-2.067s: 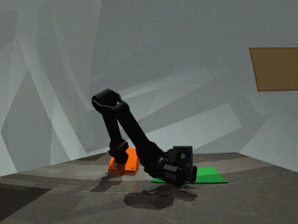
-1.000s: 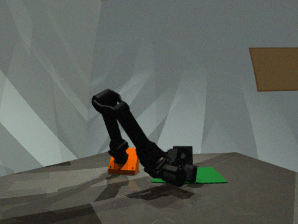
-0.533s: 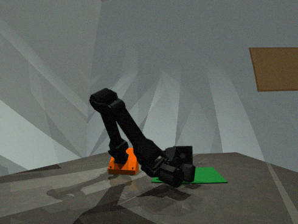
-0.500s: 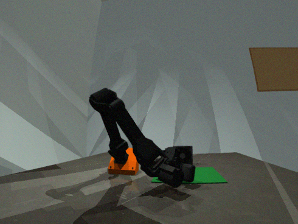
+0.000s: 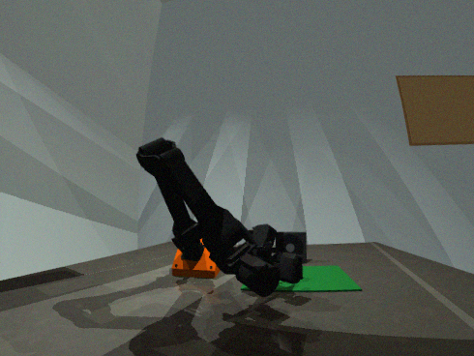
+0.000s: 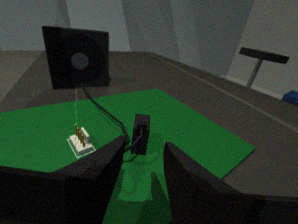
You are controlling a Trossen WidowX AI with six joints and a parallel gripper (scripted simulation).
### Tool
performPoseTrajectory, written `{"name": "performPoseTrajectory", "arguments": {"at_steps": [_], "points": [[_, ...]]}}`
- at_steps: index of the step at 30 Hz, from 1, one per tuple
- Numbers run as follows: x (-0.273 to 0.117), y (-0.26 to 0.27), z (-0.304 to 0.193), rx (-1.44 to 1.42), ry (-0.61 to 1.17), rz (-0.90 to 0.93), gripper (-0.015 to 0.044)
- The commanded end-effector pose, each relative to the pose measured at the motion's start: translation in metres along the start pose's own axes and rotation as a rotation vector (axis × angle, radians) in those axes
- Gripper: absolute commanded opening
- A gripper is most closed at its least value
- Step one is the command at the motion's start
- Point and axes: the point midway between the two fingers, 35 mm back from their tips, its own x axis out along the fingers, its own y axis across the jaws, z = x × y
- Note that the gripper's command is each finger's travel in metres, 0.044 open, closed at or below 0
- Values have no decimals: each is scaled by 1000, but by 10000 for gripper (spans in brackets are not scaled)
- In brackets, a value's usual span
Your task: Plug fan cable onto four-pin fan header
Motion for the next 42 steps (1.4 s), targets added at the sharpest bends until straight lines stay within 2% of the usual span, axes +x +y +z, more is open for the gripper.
{"name": "performPoseTrajectory", "arguments": {"at_steps": [1,11,22,23,42], "points": [[-13,0,7,-9,-4,-6,140],[-37,4,20,-9,-5,-9,140],[-22,15,21,118,111,142,429],[-21,16,21,130,125,156,440],[-6,35,23,297,451,356,440]]}}
